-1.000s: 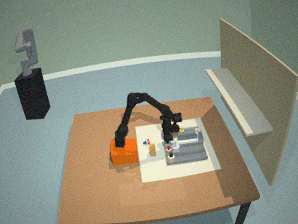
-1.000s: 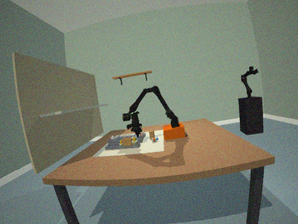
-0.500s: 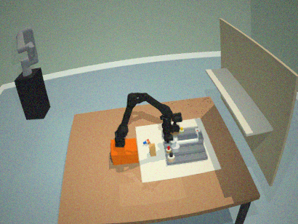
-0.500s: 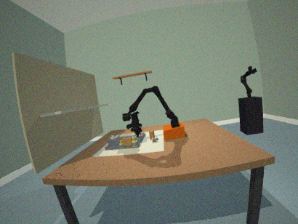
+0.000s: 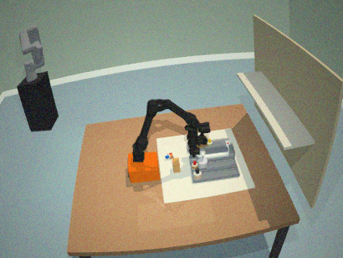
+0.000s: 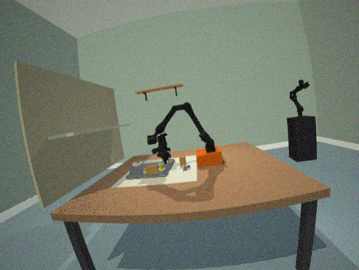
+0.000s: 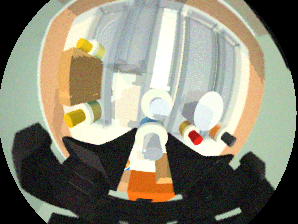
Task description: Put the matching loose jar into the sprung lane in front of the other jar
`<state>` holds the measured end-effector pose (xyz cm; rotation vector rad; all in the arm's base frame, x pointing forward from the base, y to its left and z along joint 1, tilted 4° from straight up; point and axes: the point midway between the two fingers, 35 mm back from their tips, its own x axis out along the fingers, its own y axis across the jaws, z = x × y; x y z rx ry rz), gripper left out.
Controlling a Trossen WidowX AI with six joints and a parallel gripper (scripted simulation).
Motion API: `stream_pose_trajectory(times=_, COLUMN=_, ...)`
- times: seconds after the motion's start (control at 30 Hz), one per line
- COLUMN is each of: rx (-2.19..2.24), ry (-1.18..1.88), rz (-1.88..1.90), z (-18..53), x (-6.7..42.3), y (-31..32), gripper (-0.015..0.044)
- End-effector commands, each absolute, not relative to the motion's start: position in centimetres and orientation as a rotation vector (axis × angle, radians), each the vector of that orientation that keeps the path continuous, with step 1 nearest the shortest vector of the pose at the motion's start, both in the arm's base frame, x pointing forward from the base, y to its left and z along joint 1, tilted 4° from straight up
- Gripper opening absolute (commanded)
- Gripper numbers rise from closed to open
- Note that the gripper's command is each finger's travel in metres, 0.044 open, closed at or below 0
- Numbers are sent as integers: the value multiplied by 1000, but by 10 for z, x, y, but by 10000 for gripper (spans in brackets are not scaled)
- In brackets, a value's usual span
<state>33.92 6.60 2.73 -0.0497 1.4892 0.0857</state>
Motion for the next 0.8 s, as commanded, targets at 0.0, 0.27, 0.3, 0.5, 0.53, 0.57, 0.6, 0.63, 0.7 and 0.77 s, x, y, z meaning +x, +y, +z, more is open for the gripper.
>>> stream_pose_trajectory(times=0.0, rx=-50, ry=1466, rz=86, z=30, x=346, y=66, gripper=0)
stream_pose_trajectory(times=0.27, rx=-50, ry=1466, rz=86, z=30, x=347, y=66, gripper=0)
stream_pose_trajectory(times=0.3, rx=-50, ry=1466, rz=86, z=30, x=347, y=66, gripper=0)
stream_pose_trajectory(times=0.5, rx=-50, ry=1466, rz=86, z=30, x=348, y=66, gripper=0)
stream_pose_trajectory(times=0.53, rx=-50, ry=1466, rz=86, z=30, x=348, y=66, gripper=0)
stream_pose_trajectory(times=0.57, rx=-50, ry=1466, rz=86, z=30, x=348, y=66, gripper=0)
stream_pose_trajectory(times=0.6, rx=-50, ry=1466, rz=86, z=30, x=348, y=66, gripper=0)
stream_pose_trajectory(times=0.63, rx=-50, ry=1466, rz=86, z=30, x=349, y=66, gripper=0)
stream_pose_trajectory(times=0.7, rx=-50, ry=1466, rz=86, z=30, x=349, y=66, gripper=0)
stream_pose_trajectory(times=0.77, rx=-50, ry=1466, rz=86, z=30, x=349, y=66, gripper=0)
